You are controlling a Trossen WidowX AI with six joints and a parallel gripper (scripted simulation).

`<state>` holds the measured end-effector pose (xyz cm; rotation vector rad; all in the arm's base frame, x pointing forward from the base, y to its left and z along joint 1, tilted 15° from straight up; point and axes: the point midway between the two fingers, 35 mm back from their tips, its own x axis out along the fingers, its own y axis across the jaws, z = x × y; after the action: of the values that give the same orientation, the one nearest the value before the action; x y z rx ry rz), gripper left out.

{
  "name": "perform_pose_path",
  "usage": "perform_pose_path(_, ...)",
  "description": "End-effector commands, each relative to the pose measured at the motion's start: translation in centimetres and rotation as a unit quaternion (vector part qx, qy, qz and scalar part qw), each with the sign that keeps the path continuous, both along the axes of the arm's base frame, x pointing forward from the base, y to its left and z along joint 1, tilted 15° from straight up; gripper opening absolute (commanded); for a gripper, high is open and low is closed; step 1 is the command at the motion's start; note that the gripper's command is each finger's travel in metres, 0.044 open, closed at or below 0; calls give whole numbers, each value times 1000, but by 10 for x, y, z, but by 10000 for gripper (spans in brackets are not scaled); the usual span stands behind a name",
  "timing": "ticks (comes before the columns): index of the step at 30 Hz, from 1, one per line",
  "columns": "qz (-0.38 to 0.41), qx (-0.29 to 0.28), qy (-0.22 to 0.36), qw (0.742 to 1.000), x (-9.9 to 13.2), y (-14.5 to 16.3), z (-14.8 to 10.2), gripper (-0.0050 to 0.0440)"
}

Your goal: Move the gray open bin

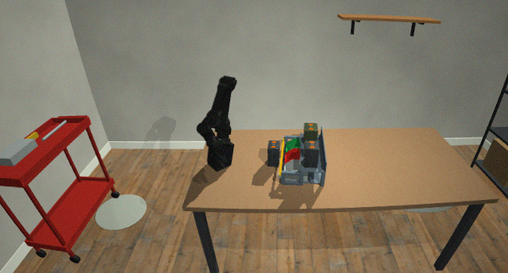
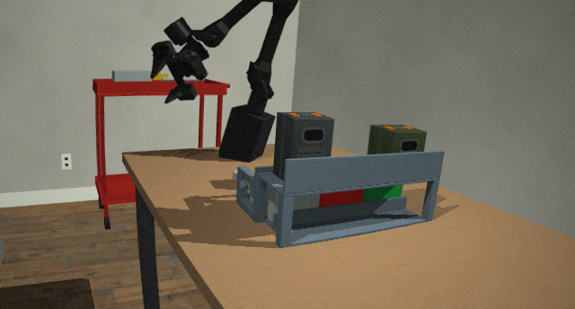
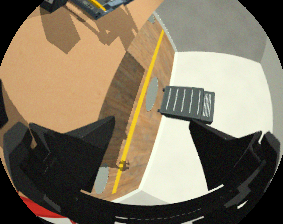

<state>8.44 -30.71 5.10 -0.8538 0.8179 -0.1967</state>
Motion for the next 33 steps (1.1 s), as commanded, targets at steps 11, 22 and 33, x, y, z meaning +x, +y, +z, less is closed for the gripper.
perform_pose_path(11, 0, -10, 1, 1000, 0, -4, 6, 400)
perform_pose_path(22, 0, -10, 1, 1000, 0, -4, 6, 440)
perform_pose_path(33, 0, -10, 1, 1000, 0, -4, 6, 440)
